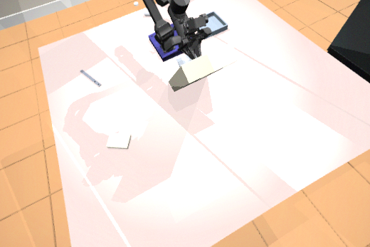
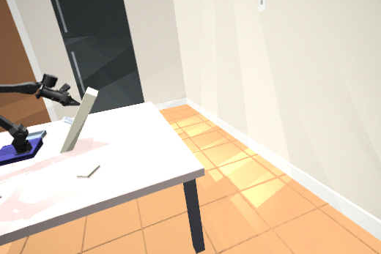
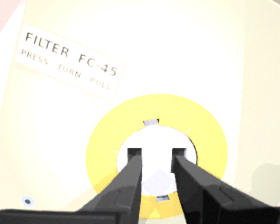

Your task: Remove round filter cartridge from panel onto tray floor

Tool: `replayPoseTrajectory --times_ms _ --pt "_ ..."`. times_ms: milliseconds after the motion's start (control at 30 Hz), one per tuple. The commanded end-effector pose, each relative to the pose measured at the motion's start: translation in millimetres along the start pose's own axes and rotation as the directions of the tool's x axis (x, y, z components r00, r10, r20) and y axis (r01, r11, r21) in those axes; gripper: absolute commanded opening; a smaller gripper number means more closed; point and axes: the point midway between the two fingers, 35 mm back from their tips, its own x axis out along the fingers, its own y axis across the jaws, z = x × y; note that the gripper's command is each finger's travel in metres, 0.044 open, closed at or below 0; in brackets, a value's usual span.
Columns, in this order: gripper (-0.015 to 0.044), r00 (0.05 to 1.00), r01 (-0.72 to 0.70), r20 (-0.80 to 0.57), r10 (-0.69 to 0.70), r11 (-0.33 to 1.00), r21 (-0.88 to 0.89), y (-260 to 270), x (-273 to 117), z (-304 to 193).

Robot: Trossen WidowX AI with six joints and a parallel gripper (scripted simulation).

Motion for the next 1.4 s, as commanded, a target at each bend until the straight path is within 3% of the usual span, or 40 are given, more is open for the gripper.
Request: replayPoseTrajectory --times_ms 0,1033,1367 --pt "0.0092 1.000 -0.003 0.001 0.003 1.000 -0.006 1 3 0" --pt "0.0092 1.000 -0.003 0.001 0.003 1.000 -0.006 1 15 0" --pt "0.0005 1.000 0.000 0.004 0.000 1.000 0.000 0 10 0"
